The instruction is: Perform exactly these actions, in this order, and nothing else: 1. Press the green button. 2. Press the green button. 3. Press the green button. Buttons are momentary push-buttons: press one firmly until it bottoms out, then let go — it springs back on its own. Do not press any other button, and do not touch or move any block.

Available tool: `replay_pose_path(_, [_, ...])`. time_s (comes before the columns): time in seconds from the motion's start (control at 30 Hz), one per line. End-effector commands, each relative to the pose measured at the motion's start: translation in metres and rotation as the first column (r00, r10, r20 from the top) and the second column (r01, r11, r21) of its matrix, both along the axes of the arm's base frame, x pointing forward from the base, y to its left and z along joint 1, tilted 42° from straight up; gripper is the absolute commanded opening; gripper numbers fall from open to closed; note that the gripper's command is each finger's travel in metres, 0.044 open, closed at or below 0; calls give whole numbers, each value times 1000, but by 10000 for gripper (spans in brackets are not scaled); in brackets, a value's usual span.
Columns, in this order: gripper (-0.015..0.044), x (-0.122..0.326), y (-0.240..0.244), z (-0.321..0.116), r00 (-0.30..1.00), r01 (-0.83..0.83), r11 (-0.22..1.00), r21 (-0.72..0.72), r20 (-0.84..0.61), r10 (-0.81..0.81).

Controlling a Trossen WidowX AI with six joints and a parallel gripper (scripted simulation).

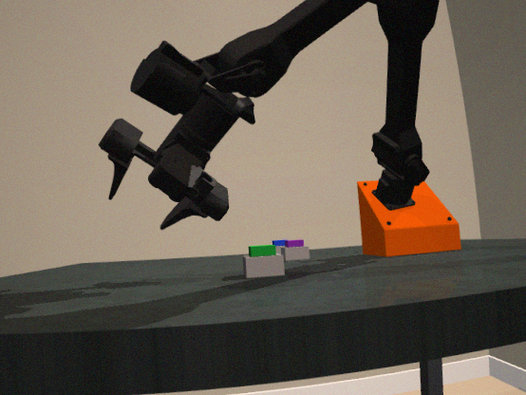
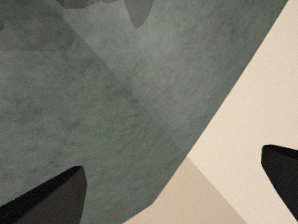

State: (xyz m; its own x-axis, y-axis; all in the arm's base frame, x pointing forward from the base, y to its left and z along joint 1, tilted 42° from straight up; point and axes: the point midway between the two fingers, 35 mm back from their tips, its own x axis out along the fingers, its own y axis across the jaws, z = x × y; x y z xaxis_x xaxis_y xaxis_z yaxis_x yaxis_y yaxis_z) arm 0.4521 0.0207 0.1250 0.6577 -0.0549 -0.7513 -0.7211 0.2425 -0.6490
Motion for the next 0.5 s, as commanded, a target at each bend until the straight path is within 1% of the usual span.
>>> replay_pose_path(0.0, [400,-79,6,6,795,578,626,524,-535,-286])
replay_pose_path(0.13, [400,-98,10,13,684,712,469,522,-668,-294])
replay_pose_path(0.23, [400,-112,13,20,579,807,335,487,-765,-281])
replay_pose_path(0.37, [400,-130,19,32,415,909,145,391,-880,-231])
replay_pose_path(0.47, [400,-144,23,44,275,960,-1,279,-947,-167])
